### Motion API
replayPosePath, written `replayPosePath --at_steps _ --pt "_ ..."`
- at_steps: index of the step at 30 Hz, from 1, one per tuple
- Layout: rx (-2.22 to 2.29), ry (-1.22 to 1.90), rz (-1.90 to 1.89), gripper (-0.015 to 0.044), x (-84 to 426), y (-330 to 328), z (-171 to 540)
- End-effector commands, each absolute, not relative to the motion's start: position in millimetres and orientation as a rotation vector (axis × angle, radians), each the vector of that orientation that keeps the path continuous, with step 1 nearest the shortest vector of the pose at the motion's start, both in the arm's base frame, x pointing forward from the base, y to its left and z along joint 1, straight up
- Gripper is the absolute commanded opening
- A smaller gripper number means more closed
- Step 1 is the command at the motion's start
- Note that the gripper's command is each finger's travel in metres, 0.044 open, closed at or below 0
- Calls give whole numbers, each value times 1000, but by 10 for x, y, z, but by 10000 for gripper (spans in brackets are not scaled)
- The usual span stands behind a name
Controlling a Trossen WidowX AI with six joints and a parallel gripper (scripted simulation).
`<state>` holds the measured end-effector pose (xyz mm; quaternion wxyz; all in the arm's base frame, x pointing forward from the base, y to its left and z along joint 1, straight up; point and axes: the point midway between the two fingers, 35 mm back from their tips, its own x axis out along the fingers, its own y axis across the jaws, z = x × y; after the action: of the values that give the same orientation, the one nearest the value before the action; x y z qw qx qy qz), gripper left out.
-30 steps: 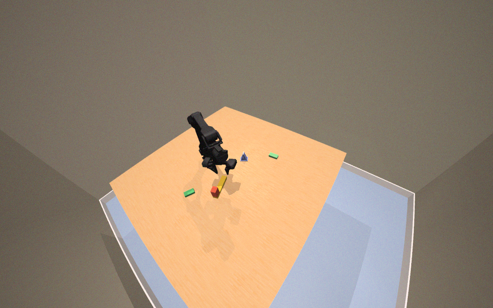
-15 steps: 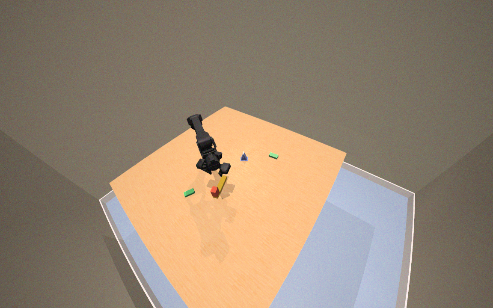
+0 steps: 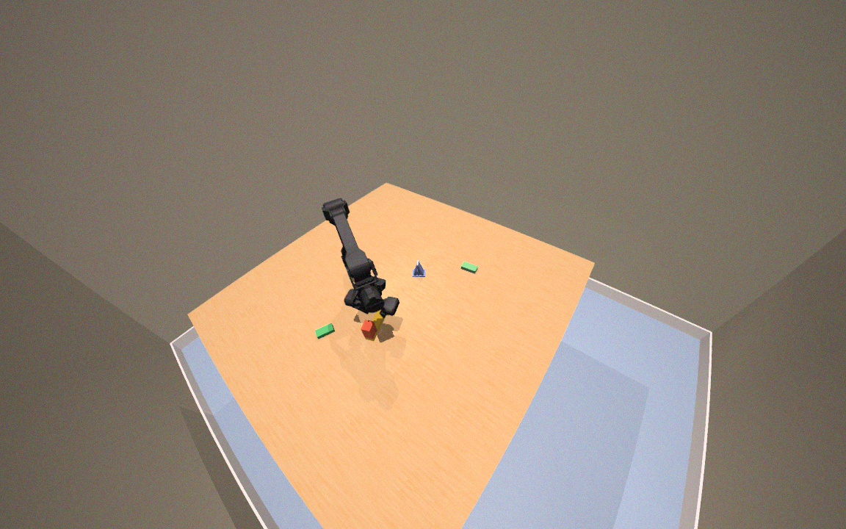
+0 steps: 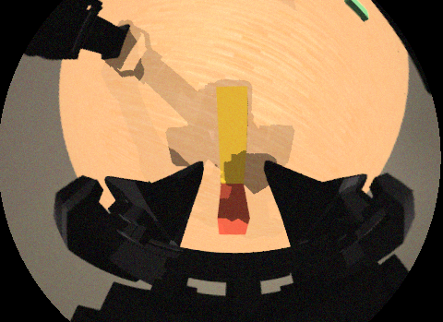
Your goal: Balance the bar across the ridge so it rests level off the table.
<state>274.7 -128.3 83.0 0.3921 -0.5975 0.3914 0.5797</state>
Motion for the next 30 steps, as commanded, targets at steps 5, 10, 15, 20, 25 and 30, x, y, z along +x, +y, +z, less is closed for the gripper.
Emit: replayPosePath --at_steps 5,10,15,20,25,30 --pt "-1517 989 1475 315 2740 -1276 716" --pt "-1517 989 1475 315 2743 -1277 655" --pt "-1517 989 1475 315 2745 -1278 573" --pt "-1517 989 1475 315 2745 -1278 491" --pt "-1517 989 1476 315 2744 -1278 467" --pt "-1517 989 1476 315 2744 -1278 467"
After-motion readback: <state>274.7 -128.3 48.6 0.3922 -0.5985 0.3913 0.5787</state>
